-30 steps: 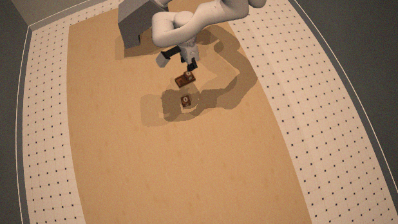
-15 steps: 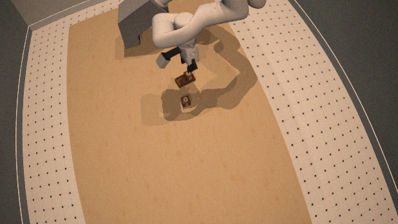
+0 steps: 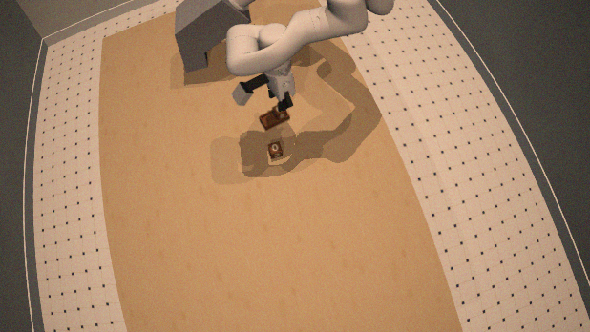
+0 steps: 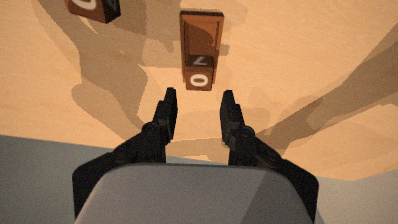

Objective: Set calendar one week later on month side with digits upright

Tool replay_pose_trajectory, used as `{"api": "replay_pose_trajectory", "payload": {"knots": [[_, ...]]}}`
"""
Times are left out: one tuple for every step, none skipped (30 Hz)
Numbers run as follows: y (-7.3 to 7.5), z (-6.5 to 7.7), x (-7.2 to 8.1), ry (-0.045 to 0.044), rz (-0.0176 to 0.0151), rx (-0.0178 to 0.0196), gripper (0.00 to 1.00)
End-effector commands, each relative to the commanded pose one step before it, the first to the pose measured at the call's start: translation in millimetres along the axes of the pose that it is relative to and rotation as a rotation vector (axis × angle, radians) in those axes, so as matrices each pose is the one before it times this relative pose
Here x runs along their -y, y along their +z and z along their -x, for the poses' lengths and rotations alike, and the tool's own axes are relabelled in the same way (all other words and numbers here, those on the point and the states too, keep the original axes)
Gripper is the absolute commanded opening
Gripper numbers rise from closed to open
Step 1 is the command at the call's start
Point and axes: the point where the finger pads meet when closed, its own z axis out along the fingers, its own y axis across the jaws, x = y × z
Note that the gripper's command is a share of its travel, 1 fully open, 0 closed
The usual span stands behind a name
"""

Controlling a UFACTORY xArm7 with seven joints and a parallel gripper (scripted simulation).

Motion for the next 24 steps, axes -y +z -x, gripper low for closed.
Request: {"api": "replay_pose_trajectory", "payload": {"knots": [[6.49, -0.98, 0.72, 0.00013, -0.00255, -0.00253, 0.49], [1.52, 0.00, 0.00, -0.00001, 0.00000, 0.00000, 0.49], [1.48, 0.00, 0.00, 0.00000, 0.00000, 0.00000, 0.49], [1.43, 0.00, 0.00, 0.00000, 0.00000, 0.00000, 0.49], [1.38, 0.00, 0.00, -0.00001, 0.00000, 0.00000, 0.49], [1.32, 0.00, 0.00, 0.00000, 0.00000, 0.00000, 0.49], [1.25, 0.00, -0.01, 0.00001, 0.00000, 0.00000, 0.49], [1.19, 0.00, 0.00, -0.00001, 0.00000, 0.00000, 0.49], [1.12, 0.00, 0.00, 0.00000, 0.00000, 0.00000, 0.49], [1.04, 0.00, 0.00, 0.00000, 0.00000, 0.00000, 0.49], [0.96, 0.00, 0.00, 0.00001, 0.00000, 0.00000, 0.49], [0.00, 0.00, 0.00, 0.00000, 0.00000, 0.00000, 0.49], [0.00, 0.00, 0.00, 0.00000, 0.00000, 0.00000, 0.49], [0.88, 0.00, 0.00, 0.00000, 0.00000, 0.00000, 0.49], [0.80, 0.00, 0.00, -0.00001, 0.00000, 0.00000, 0.49], [0.71, 0.00, 0.00, 0.00000, 0.00000, 0.00000, 0.49], [0.63, 0.00, 0.00, 0.00000, 0.00000, 0.00000, 0.49], [0.55, 0.00, 0.00, 0.00000, 0.00000, 0.00000, 0.49], [0.47, 0.00, 0.00, 0.00000, 0.00000, 0.00000, 0.49], [0.39, 0.00, 0.00, 0.00000, 0.00000, 0.00000, 0.49], [0.31, 0.00, 0.00, 0.00000, 0.00000, 0.00000, 0.49], [0.24, 0.00, 0.00, 0.00000, 0.00000, 0.00000, 0.49], [0.18, 0.00, 0.00, 0.00000, 0.00000, 0.00000, 0.49], [0.13, 0.00, 0.00, 0.00000, 0.00000, 0.00000, 0.49]]}}
